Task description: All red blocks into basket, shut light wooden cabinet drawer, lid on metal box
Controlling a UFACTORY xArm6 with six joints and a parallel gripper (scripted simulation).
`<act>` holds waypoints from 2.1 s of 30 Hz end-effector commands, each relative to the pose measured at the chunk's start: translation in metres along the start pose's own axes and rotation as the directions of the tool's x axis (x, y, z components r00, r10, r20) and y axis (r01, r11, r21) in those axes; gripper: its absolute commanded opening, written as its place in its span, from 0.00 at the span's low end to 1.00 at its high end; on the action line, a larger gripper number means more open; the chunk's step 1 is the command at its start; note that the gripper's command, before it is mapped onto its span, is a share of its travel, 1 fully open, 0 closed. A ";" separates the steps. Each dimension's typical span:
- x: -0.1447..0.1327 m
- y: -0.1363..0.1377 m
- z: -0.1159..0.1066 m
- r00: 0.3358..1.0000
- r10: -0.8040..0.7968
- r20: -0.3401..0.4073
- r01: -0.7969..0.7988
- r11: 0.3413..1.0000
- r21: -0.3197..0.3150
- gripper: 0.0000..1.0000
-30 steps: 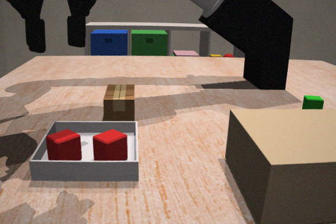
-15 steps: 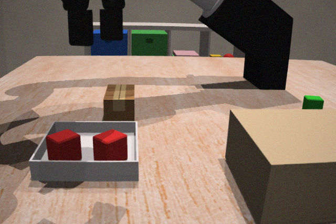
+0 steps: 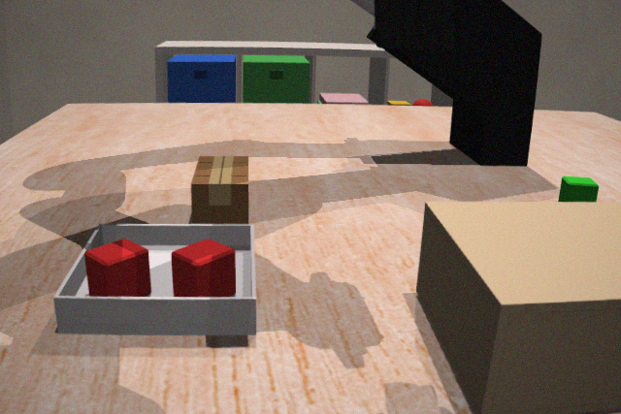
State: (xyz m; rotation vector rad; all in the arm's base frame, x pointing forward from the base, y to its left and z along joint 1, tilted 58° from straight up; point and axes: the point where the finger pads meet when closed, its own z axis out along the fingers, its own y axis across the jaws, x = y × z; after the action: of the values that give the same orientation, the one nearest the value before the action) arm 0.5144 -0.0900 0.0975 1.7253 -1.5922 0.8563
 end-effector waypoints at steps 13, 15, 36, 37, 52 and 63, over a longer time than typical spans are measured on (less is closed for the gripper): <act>-0.180 0.055 0.009 0.721 -0.692 0.014 0.693 0.721 -0.002 0.59; -0.198 0.063 0.011 0.662 -0.749 0.015 0.749 0.662 -0.003 0.59; -0.381 0.151 0.040 -0.124 -0.992 0.027 0.992 -0.125 -0.007 0.59; -0.390 0.155 0.042 -0.164 -0.986 0.028 0.986 -0.164 -0.007 0.59; -0.474 0.180 0.053 -0.651 -0.757 0.064 0.758 -0.652 -0.006 0.59; -0.474 0.180 0.053 -0.691 -0.718 0.083 0.720 -0.694 -0.009 0.59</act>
State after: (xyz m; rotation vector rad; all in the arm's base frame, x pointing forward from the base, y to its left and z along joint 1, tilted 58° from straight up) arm 0.3073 0.1307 -0.3121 2.0266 0.8630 -0.4438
